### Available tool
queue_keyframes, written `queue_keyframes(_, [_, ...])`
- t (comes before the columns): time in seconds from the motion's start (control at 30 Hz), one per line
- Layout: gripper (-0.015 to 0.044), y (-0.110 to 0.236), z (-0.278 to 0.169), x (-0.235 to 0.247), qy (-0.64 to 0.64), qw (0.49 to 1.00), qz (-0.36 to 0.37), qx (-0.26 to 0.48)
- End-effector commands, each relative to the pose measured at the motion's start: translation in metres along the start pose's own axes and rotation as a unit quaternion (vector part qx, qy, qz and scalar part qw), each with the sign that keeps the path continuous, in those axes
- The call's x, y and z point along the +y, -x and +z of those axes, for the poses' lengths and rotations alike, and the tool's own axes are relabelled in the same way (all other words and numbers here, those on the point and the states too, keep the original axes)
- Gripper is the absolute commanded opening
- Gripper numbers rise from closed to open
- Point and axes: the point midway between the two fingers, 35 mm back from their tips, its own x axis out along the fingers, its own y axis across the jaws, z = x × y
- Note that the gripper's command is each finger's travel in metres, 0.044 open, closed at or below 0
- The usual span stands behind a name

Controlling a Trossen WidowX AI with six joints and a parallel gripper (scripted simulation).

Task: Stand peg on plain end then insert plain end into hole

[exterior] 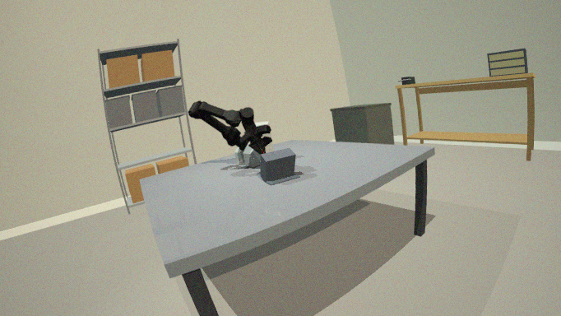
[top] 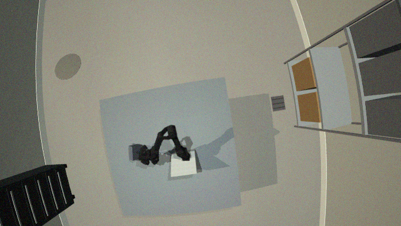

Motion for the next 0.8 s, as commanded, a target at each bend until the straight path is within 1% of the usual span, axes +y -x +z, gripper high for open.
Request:
queue_keyframes(0.0, [0.0000,-0.0017,0.0010,0.0047,0.008,1.000,-0.003,-0.006])
queue_keyframes(0.77, [0.0000,-0.0017,0.0082,0.0097,0.020,0.998,-0.037,-0.041])
